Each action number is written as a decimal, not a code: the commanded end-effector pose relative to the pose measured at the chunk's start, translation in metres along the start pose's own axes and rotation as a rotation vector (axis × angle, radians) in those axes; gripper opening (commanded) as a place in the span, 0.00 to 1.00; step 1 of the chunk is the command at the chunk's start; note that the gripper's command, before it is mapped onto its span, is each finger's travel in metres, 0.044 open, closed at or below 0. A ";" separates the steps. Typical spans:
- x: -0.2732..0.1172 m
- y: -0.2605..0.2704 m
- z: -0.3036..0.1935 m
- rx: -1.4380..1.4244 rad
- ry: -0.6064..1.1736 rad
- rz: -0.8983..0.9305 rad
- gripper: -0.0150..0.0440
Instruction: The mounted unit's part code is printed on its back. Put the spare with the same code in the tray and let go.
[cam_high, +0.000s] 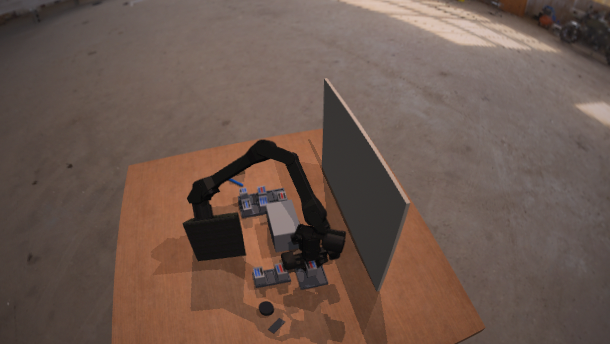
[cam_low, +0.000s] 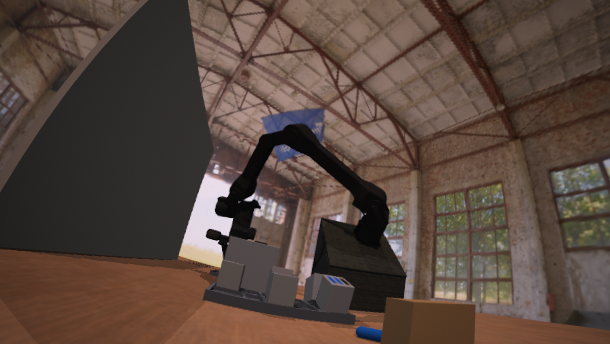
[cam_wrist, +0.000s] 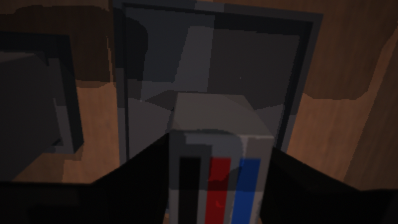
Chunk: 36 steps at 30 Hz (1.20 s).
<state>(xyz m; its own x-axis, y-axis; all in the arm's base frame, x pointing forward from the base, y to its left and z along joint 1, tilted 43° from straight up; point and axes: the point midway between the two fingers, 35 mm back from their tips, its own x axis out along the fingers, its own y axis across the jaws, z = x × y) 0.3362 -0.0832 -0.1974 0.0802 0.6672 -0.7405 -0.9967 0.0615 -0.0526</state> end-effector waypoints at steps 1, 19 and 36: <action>0.004 0.000 0.001 0.003 -0.004 -0.006 0.25; -0.002 0.000 0.000 0.000 0.000 0.000 1.00; -0.106 -0.004 -0.002 0.002 0.008 -0.026 1.00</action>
<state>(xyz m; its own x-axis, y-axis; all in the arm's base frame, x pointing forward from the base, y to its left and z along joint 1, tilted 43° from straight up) 0.3302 -0.1533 -0.1218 0.0986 0.6637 -0.7414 -0.9950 0.0766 -0.0638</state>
